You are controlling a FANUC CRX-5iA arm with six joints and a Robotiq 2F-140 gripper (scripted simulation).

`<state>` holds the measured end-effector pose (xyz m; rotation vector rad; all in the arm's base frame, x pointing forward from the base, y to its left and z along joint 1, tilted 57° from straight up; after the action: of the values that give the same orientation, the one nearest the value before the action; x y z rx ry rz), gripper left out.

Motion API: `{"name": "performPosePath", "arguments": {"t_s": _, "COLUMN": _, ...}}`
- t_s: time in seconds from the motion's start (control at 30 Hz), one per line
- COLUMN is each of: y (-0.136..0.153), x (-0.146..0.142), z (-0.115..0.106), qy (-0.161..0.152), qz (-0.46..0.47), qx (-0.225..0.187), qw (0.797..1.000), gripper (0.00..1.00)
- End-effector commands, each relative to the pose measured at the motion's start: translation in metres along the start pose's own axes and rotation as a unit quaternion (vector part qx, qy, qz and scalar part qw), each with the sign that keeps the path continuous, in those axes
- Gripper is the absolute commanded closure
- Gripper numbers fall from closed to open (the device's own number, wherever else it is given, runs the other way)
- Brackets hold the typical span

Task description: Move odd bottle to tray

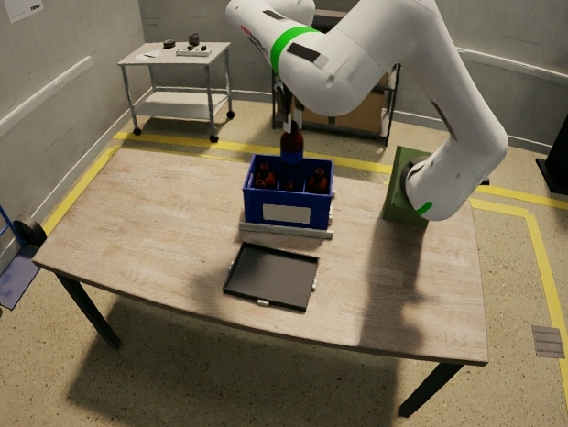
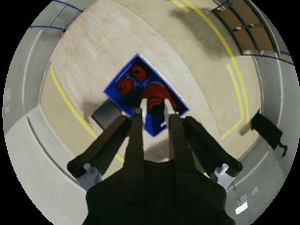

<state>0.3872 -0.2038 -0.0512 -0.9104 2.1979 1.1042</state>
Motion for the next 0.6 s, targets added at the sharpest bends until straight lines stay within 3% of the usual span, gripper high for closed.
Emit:
{"name": "performPosePath", "arguments": {"t_s": 0.0, "y": 0.0006, "x": -0.0007, "z": -0.0009, "qy": 0.000, "qz": 0.000, "qx": 0.001, "qw": 1.000, "gripper": 0.90}}
{"name": "performPosePath", "arguments": {"t_s": 0.57, "y": 0.0065, "x": -0.0076, "z": -0.0009, "qy": 0.000, "qz": 0.000, "qx": 0.001, "qw": 1.000, "gripper": 0.90}}
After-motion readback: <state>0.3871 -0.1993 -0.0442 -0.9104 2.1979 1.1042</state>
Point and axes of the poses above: the point where the finger pads meet when closed, its own z axis out along the fingers, its own x axis across the jaws, y = z × x, the point moved 4 cm from there along -z, back along the fingers, and after that the axes turned 1 degree about -z, right-handed, at the moved point
